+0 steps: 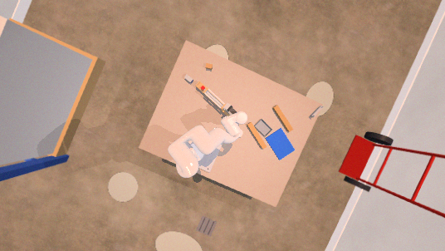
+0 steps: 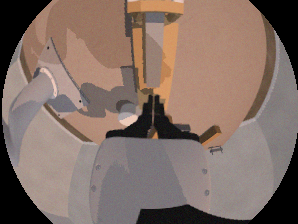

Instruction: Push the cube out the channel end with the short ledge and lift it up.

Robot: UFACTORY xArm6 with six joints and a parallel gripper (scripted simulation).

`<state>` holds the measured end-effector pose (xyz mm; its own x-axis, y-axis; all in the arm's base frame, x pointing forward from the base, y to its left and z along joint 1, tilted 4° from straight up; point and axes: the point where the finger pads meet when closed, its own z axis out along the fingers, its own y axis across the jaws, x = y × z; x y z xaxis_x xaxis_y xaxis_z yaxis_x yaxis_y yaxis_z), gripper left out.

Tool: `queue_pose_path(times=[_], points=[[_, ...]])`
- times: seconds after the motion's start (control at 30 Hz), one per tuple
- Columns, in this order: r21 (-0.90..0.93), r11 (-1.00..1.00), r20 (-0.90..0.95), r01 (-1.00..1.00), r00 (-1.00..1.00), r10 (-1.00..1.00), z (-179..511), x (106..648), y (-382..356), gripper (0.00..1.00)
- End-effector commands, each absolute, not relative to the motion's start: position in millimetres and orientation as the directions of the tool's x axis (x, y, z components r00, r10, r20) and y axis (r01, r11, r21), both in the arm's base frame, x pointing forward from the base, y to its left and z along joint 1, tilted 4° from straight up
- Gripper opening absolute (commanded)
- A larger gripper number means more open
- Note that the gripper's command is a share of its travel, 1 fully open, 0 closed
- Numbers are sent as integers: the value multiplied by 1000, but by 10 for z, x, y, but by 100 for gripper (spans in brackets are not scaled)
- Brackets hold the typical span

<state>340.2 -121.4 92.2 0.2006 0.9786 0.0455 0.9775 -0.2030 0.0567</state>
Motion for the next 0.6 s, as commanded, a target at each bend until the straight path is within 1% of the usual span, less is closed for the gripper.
queue_pose_path(times=[0.0, 0.57], points=[[60, -203, 45, 977, 201, 979, 893, 3415, -1218, 0], [60, -203, 45, 977, 201, 979, 690, 3433, -1192, 0]])
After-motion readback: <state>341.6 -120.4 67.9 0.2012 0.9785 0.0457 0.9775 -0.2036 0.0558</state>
